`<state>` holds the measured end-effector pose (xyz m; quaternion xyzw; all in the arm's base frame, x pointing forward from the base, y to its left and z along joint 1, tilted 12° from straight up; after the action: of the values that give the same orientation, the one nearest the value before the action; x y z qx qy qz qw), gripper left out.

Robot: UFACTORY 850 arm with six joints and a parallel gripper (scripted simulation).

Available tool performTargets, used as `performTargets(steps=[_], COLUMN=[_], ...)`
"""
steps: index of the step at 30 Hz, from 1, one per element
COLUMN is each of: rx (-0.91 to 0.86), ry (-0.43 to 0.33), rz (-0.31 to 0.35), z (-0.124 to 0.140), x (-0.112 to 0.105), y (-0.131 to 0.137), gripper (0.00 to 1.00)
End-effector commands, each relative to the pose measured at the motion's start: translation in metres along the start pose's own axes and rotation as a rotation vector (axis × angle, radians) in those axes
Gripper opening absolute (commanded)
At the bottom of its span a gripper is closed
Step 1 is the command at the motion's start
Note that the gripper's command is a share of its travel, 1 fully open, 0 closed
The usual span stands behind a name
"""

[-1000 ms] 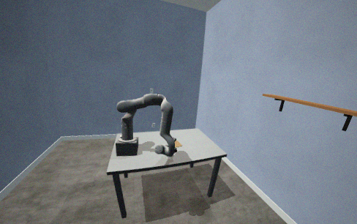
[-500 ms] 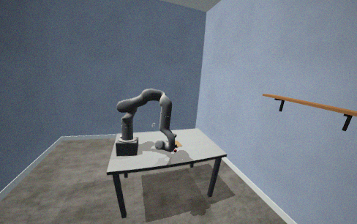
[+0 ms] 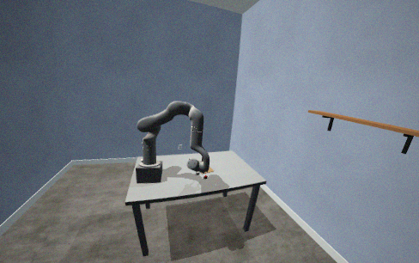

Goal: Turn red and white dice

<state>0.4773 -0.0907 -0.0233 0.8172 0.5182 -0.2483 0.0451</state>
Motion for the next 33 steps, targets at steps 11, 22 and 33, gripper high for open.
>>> performTargets(steps=[11, 22, 33], rx=[0.104, 0.096, 0.022], ry=[-0.419, -0.700, -0.901], rz=[-0.184, -0.125, 0.063], z=[-0.014, -0.032, -0.073], x=[0.015, 0.014, 0.017], y=[-0.019, -0.007, 0.024], gripper=[0.42, 0.42, 0.42])
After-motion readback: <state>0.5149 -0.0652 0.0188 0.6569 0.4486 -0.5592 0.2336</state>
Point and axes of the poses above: the point where the finger pads meet when closed, its own x axis out along the fingers, its own y axis across the jaws, z = x × y, the point moved 3 cm from there along -x, back along the fingers, and after that the axes turned 5 degrees about -x, right-handed, at the moved point
